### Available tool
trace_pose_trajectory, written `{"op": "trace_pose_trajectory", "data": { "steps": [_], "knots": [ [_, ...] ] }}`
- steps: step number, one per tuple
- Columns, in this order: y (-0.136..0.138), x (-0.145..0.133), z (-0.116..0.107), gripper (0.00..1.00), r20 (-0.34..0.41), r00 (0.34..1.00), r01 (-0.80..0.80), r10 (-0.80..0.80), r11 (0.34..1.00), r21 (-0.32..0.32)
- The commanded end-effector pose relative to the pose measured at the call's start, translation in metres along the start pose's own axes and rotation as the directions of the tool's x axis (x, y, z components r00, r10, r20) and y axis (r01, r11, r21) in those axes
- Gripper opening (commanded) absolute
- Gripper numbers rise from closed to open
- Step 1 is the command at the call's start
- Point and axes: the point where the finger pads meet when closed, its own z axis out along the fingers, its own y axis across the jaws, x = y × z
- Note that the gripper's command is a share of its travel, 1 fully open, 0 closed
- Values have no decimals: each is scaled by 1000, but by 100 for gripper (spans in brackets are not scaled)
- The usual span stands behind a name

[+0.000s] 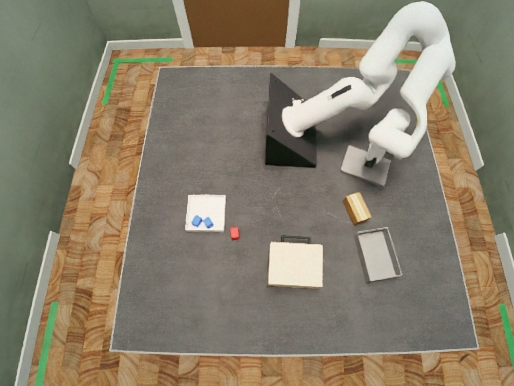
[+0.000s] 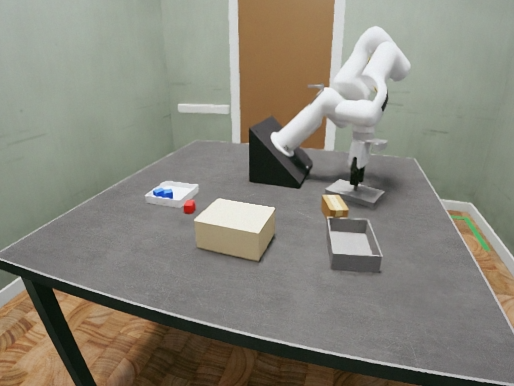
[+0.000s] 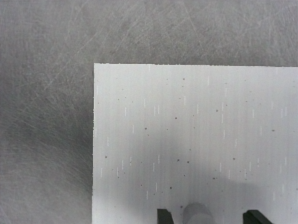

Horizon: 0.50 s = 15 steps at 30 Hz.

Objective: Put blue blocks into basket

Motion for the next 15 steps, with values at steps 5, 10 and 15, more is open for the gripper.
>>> {"op": "trace_pose_trajectory", "data": {
  "steps": [5, 10, 15],
  "knots": [
    [0, 1, 0, 44, -1, 1000, 1, -1, 1000, 0],
    [0, 1, 0, 44, -1, 1000, 1, -1, 1000, 0],
    [0, 1, 1, 44, -1, 1000, 1, -1, 1000, 0]
  ]
}}
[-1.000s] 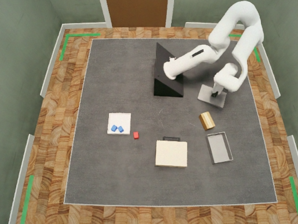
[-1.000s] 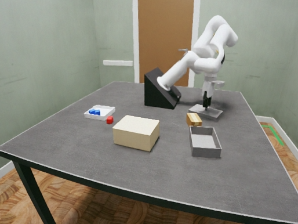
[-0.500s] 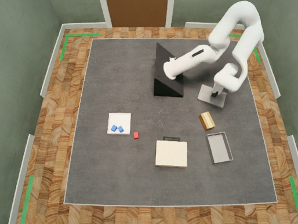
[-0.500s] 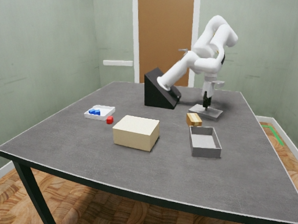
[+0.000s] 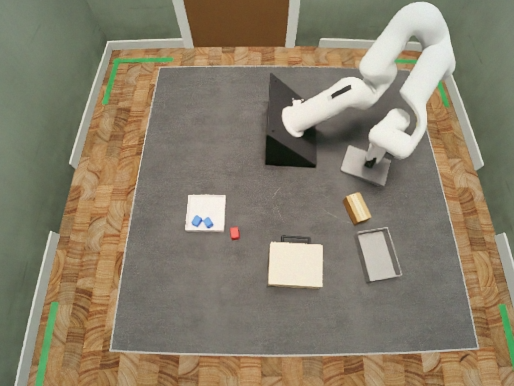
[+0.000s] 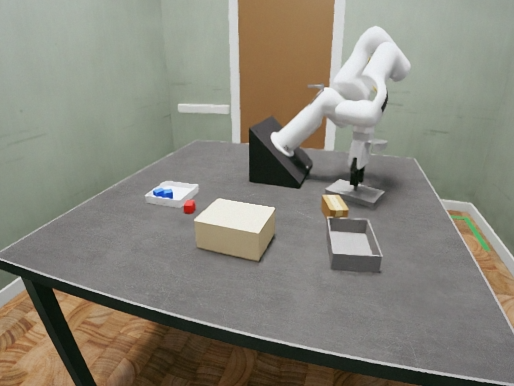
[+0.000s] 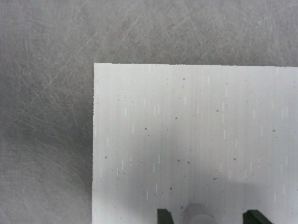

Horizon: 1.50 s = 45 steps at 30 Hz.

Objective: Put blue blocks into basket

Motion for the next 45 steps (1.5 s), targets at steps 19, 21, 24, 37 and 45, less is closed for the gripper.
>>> {"op": "trace_pose_trajectory", "data": {
  "steps": [19, 21, 24, 37, 45],
  "knots": [
    [0, 1, 12, 44, -1, 1000, 1, -1, 1000, -1],
    [0, 1, 14, 44, -1, 1000, 1, -1, 1000, 0],
    [0, 1, 16, 44, -1, 1000, 1, -1, 1000, 0],
    [0, 1, 23, 44, -1, 1000, 1, -1, 1000, 0],
    [0, 1, 25, 44, -1, 1000, 1, -1, 1000, 0]
  ]
}}
